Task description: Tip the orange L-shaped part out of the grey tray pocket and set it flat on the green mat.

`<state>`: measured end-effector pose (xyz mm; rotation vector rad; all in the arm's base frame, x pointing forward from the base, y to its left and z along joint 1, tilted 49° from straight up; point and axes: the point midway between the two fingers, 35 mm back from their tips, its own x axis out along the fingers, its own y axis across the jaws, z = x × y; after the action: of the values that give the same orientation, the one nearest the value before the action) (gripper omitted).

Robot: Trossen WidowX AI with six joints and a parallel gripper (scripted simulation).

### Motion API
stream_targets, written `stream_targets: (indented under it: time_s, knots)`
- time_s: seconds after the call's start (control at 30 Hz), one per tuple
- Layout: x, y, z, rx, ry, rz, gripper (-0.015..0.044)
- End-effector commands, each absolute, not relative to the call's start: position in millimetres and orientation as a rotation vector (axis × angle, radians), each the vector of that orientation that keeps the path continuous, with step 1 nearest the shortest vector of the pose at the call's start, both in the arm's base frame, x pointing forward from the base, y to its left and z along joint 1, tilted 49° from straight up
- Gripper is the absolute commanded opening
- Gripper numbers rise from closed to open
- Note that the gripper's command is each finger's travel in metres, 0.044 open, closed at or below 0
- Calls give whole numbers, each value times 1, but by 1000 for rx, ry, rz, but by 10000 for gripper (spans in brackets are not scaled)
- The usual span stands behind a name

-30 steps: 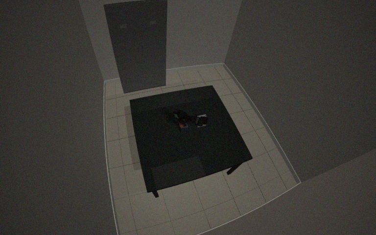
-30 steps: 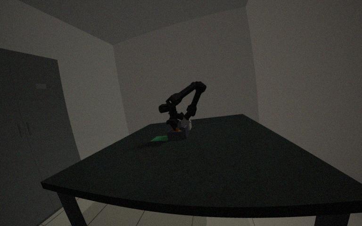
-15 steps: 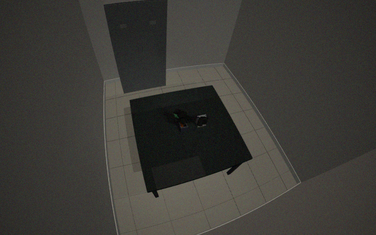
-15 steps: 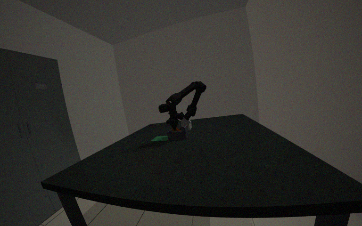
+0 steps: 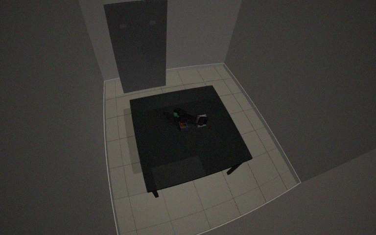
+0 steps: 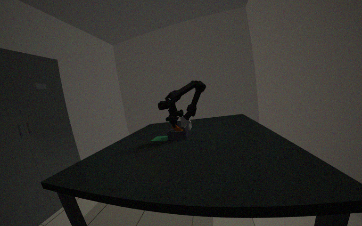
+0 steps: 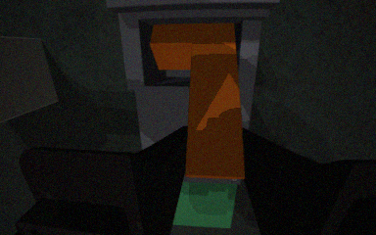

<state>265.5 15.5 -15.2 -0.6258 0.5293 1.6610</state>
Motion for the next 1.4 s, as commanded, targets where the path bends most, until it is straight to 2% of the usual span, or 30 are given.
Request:
stream_targets:
  time_s: [0.0, 1.37]
  knots:
    - [267, 10, -11, -630, 526, 1658, 0]
    - [274, -32, 27, -630, 528, 1658, 0]
